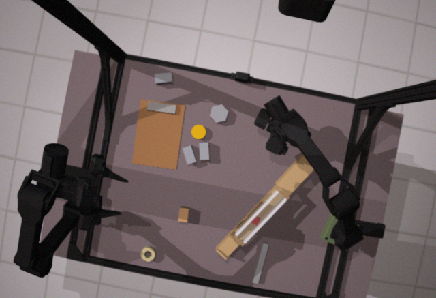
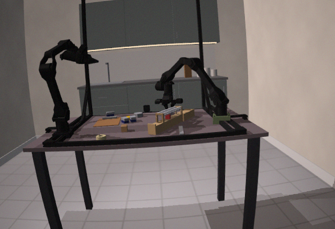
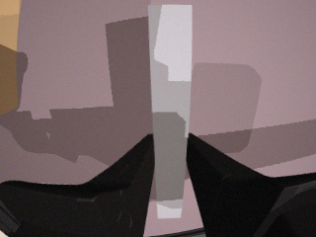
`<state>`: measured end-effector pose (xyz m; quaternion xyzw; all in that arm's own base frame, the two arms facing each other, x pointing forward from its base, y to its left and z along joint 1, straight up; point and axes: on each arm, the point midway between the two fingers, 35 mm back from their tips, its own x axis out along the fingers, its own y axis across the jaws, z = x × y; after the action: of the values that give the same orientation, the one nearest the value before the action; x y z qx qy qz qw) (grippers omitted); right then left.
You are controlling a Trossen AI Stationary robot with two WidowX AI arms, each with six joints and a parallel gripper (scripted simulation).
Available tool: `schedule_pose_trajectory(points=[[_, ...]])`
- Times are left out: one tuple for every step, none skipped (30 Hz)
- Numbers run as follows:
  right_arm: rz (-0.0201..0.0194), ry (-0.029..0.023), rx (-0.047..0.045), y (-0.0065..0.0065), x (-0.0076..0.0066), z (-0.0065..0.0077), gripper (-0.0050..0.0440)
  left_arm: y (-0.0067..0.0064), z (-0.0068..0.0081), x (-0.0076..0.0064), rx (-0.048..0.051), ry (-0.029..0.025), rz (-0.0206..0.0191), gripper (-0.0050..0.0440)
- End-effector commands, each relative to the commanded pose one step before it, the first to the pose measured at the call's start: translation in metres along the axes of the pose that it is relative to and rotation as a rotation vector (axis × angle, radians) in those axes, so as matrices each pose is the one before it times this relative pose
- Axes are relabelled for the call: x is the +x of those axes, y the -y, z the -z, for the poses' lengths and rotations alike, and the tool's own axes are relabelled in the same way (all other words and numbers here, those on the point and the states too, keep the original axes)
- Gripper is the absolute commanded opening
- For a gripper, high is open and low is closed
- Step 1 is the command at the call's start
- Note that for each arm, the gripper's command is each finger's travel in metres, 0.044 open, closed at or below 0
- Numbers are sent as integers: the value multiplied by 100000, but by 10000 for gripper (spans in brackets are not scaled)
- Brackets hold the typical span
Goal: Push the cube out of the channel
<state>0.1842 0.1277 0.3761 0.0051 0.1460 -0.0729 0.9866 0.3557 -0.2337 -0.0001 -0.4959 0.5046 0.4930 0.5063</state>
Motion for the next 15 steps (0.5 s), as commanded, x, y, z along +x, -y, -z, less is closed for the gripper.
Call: schedule_pose_trajectory(points=[[225, 335, 139, 23, -3, -56, 400, 55, -9, -20, -94, -116, 144, 83], [0, 0, 0, 0, 0, 0, 400, 0, 0, 0, 0, 0, 0, 76], [0, 0, 0, 0, 0, 0, 400, 0, 0, 0, 0, 0, 0, 69], [0, 0, 0, 0, 0, 0, 400, 0, 0, 0, 0, 0, 0, 63], [0, 0, 0, 0, 0, 0, 400, 0, 0, 0, 0, 0, 0, 56], [0, 0, 0, 0, 0, 0, 400, 0, 0, 0, 0, 0, 0, 49], [0, 0, 0, 0, 0, 0, 400, 0, 0, 0, 0, 0, 0, 49], [0, 0, 0, 0, 0, 0, 400, 0, 0, 0, 0, 0, 0, 49], [0, 0, 0, 0, 0, 0, 400, 0, 0, 0, 0, 0, 0, 49], [0, 0, 0, 0, 0, 0, 400, 12, 7, -147, -2, 6, -14, 40], [0, 0, 0, 0, 0, 0, 400, 33, 18, -442, -6, 17, -42, 40], [0, 0, 0, 0, 0, 0, 400, 44, 23, -740, -10, 28, -70, 40], [0, 0, 0, 0, 0, 0, 400, 34, 16, -938, -12, 35, -89, 40], [0, 0, 0, 0, 0, 0, 400, 10, 1, -948, -12, 35, -89, 40], [0, 0, 0, 0, 0, 0, 400, -14, -14, -953, -12, 35, -89, 40]])
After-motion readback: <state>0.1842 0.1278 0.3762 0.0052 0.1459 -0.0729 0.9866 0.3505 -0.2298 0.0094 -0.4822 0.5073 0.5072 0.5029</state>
